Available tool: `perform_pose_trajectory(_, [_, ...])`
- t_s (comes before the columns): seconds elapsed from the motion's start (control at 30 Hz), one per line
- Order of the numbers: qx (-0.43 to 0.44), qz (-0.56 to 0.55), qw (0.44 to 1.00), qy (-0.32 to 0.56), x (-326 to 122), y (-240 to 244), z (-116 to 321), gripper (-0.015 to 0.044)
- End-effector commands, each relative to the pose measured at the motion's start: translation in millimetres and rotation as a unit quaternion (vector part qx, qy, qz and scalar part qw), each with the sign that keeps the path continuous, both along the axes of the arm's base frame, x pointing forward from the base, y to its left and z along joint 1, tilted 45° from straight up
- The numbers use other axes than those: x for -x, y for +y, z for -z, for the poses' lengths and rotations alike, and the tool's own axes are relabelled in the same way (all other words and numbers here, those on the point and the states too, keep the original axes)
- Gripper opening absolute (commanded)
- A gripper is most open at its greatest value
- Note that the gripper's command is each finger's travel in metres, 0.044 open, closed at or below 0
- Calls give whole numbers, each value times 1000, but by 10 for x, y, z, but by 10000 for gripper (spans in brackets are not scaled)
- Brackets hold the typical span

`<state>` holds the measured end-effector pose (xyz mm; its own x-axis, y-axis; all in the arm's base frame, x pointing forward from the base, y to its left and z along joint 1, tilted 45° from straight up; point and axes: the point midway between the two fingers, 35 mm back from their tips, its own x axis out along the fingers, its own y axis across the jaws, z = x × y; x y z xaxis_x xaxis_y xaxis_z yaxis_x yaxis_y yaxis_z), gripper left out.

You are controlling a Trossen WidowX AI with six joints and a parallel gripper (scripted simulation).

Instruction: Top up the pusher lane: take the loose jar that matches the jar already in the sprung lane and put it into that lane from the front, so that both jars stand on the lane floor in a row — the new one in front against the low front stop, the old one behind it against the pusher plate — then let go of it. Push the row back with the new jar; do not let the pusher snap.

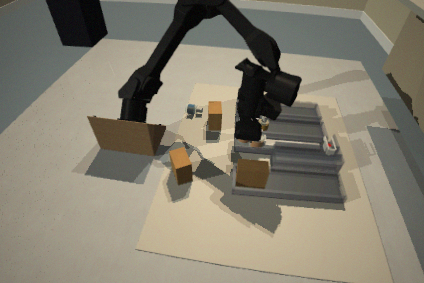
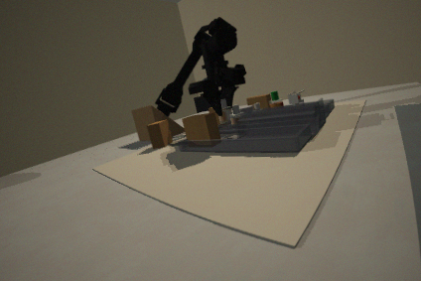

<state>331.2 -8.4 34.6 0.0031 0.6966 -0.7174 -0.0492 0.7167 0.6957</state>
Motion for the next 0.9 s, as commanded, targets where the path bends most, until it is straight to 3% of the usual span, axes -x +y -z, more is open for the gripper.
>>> perform_pose_trajectory(0.0, [-3,3,1000,-12,-66,-1,-29,0])
perform_pose_trajectory(0.87, [-3,3,1000,-12,-93,7,-23,0])
